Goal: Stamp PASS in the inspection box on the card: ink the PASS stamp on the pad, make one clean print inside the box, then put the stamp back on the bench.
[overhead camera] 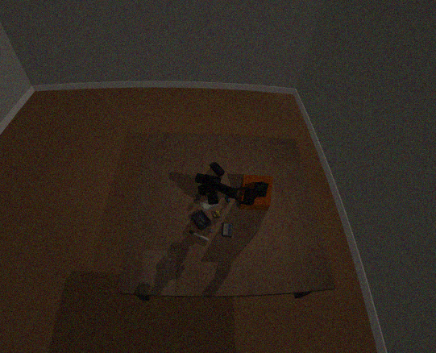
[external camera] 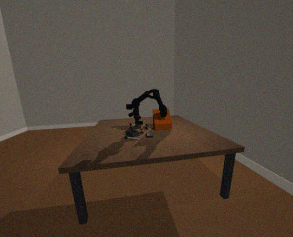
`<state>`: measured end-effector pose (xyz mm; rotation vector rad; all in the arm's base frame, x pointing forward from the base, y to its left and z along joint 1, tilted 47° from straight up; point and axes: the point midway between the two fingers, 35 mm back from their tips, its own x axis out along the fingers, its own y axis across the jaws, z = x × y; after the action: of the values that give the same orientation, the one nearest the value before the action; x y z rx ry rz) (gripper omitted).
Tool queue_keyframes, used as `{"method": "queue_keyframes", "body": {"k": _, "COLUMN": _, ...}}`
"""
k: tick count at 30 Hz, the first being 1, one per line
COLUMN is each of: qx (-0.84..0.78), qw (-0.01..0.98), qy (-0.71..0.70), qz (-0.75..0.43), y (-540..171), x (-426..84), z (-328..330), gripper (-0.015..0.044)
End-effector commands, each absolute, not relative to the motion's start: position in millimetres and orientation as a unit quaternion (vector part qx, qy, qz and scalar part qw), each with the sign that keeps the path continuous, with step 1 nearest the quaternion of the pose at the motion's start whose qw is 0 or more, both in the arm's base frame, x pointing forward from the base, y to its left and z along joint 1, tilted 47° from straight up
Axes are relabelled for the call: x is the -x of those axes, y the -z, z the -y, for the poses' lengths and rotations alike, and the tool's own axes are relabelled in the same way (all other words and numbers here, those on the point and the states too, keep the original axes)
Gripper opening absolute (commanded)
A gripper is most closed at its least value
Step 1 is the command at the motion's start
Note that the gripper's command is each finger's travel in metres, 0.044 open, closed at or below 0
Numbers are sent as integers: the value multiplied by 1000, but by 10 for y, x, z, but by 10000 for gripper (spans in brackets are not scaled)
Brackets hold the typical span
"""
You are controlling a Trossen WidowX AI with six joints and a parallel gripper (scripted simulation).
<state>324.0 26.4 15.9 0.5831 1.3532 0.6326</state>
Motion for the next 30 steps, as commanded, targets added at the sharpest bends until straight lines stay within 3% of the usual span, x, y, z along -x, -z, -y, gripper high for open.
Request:
{"method": "queue_keyframes", "body": {"k": 1, "qx": -264, "qw": 695, "qy": -283, "qz": -606, "y": -143, "x": -3246, "z": -287, "gripper": 0}}
{"method": "queue_keyframes", "body": {"k": 30, "qx": -264, "qw": 696, "qy": -284, "qz": -605, "y": -9, "x": -3273, "z": -424, "gripper": 0}}
